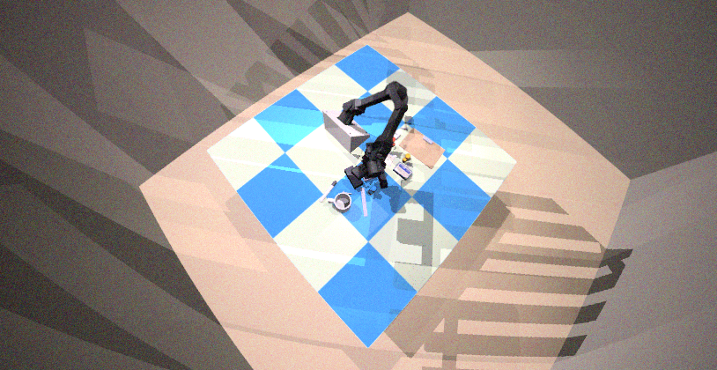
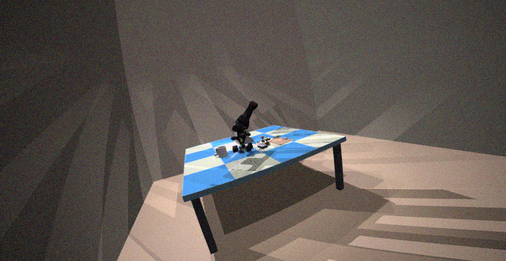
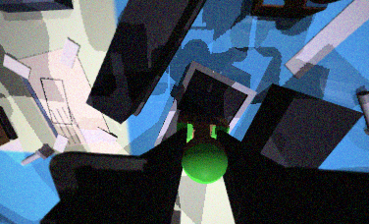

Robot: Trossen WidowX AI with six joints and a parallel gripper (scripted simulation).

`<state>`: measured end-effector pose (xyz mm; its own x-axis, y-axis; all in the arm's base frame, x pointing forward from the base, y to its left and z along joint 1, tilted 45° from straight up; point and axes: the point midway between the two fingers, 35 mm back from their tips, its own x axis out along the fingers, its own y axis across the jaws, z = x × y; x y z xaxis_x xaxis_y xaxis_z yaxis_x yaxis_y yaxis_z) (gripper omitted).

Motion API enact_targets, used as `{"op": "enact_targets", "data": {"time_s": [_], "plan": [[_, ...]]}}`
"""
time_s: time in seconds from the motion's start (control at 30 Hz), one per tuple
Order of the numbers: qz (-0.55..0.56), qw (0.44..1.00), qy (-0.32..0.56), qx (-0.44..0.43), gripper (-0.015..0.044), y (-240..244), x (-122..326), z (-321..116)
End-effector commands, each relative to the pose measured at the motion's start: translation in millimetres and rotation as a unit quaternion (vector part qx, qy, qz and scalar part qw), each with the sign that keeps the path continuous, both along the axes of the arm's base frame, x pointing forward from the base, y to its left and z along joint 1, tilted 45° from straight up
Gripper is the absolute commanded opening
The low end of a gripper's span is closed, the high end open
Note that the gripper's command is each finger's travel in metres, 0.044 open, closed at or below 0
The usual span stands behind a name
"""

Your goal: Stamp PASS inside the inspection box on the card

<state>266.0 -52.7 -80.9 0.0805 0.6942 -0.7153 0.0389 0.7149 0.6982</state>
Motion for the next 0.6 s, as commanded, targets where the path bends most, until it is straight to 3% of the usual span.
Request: {"op": "enact_targets", "data": {"time_s": [0.0, 0.57], "plan": [[-0.002, 1.0, 0.0, 0.001, 0.0, 1.1, 0.4, -0.6], [-0.002, 1.0, 0.0, 0.001, 0.0, 2.8, 0.6, -2.4]]}}
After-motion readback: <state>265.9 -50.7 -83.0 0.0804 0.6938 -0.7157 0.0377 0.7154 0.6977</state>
